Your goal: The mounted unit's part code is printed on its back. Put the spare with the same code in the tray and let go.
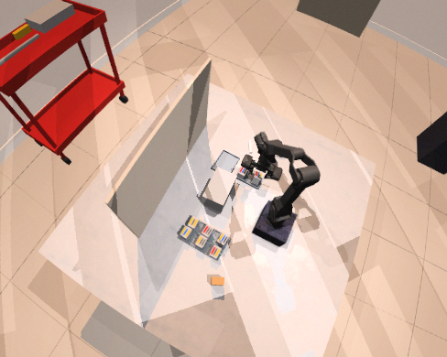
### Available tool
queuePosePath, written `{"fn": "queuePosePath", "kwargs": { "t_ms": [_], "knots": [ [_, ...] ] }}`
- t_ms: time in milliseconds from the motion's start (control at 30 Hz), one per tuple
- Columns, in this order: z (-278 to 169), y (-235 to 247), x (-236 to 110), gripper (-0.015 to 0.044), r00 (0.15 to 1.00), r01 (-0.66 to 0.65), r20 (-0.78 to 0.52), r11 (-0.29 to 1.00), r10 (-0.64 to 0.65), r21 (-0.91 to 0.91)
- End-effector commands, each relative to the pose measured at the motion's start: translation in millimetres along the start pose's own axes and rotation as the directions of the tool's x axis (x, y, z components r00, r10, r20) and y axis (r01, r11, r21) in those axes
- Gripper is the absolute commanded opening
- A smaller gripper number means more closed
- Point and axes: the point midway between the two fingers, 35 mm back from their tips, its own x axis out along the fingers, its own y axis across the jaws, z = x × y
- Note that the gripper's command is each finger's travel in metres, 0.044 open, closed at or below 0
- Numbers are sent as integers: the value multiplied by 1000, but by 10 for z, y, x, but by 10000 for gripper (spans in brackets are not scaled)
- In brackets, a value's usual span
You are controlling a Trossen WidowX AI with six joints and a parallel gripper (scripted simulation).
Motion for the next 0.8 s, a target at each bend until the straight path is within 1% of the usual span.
{"fn": "queuePosePath", "kwargs": {
  "t_ms": [0, 600, 767],
  "knots": [
    [-8, -7, 73, 300, 1000, 2, -2, 1000, -2, 3],
    [-32, -22, 368, 300, 1000, 2, -3, 1000, -2, 3],
    [-36, -24, 391, 300, 1000, 2, -3, 1000, -2, 3]
  ]
}}
